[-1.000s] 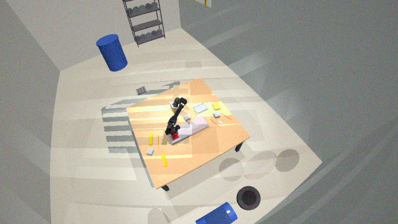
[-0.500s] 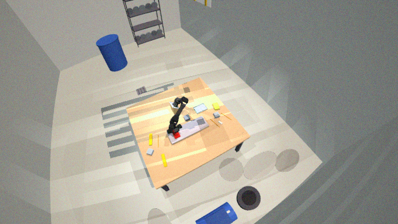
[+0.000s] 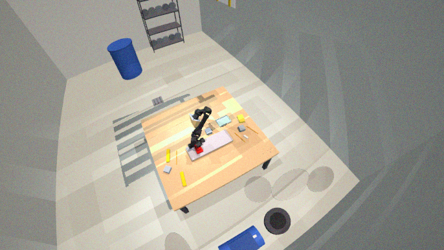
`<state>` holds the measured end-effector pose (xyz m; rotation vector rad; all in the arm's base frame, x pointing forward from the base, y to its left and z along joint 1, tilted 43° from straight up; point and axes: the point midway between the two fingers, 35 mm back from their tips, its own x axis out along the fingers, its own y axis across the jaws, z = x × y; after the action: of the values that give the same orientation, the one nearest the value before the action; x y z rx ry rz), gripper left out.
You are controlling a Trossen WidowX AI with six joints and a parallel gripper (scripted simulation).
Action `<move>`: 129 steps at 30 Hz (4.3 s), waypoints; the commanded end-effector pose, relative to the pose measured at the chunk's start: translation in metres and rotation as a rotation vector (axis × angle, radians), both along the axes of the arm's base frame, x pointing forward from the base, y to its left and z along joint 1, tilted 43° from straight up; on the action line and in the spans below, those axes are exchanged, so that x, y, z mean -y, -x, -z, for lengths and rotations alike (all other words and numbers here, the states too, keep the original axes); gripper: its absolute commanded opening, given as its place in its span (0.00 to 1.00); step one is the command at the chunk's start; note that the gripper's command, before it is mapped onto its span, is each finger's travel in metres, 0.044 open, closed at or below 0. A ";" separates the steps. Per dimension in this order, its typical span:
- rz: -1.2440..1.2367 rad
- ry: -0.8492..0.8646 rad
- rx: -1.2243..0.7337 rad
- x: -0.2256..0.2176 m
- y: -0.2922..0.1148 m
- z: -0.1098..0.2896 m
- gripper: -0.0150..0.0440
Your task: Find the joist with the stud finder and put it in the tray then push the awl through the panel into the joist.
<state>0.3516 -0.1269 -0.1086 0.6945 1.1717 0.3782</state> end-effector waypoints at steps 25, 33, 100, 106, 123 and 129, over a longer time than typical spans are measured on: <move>0.001 -0.011 -0.002 -0.034 -0.003 -0.030 0.25; 0.001 -0.011 -0.002 -0.044 -0.004 -0.039 0.25; 0.001 -0.017 -0.003 -0.121 -0.013 -0.110 0.25; 0.001 -0.017 -0.003 -0.128 -0.014 -0.116 0.25; 0.001 -0.019 -0.003 -0.147 -0.016 -0.135 0.25; 0.001 -0.019 -0.003 -0.154 -0.017 -0.141 0.25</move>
<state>0.3689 0.0223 0.0291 0.7114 1.1692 0.3872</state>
